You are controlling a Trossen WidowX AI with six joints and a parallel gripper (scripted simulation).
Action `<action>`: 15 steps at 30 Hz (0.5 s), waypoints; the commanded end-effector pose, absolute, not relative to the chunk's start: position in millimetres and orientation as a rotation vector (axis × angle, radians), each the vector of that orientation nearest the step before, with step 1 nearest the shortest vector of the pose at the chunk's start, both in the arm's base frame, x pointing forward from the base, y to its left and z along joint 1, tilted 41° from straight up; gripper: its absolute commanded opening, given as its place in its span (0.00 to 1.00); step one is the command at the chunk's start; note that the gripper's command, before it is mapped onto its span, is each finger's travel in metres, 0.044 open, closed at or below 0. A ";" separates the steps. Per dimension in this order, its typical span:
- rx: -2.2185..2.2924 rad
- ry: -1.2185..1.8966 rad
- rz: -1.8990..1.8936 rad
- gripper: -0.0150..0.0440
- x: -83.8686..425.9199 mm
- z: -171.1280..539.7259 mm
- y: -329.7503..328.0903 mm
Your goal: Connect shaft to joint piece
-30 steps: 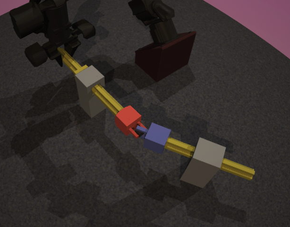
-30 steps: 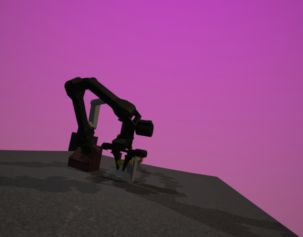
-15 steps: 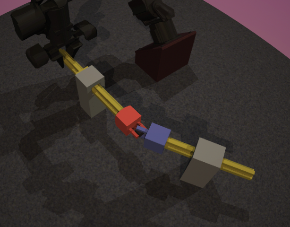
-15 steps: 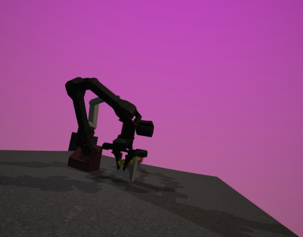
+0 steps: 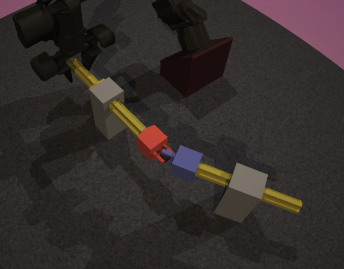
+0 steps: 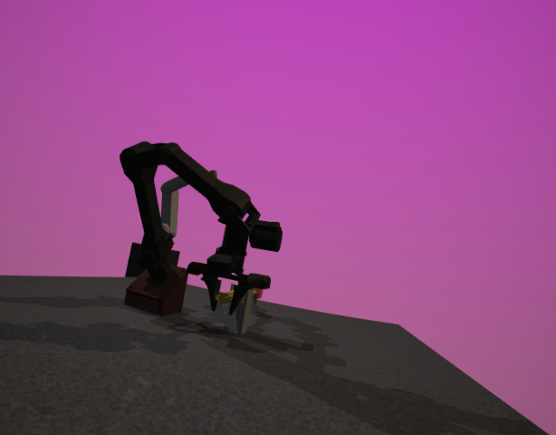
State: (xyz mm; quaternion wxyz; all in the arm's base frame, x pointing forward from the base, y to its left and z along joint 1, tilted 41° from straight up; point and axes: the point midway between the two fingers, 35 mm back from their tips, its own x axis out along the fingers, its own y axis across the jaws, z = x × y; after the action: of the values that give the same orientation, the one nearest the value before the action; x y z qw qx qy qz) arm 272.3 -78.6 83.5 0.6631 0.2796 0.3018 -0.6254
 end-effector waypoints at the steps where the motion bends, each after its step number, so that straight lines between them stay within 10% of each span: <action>1: 0.631 0.684 -1.412 0.72 272.4 83.6 -78.4; 7: 0.631 0.684 -1.412 0.99 272.4 83.6 -78.4; 15: 0.631 0.684 -1.412 1.00 272.4 83.6 -78.4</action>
State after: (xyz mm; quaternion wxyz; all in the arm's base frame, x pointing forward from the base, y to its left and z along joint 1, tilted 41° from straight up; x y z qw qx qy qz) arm 272.1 -78.6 83.5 0.6629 0.2794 0.3021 -0.6255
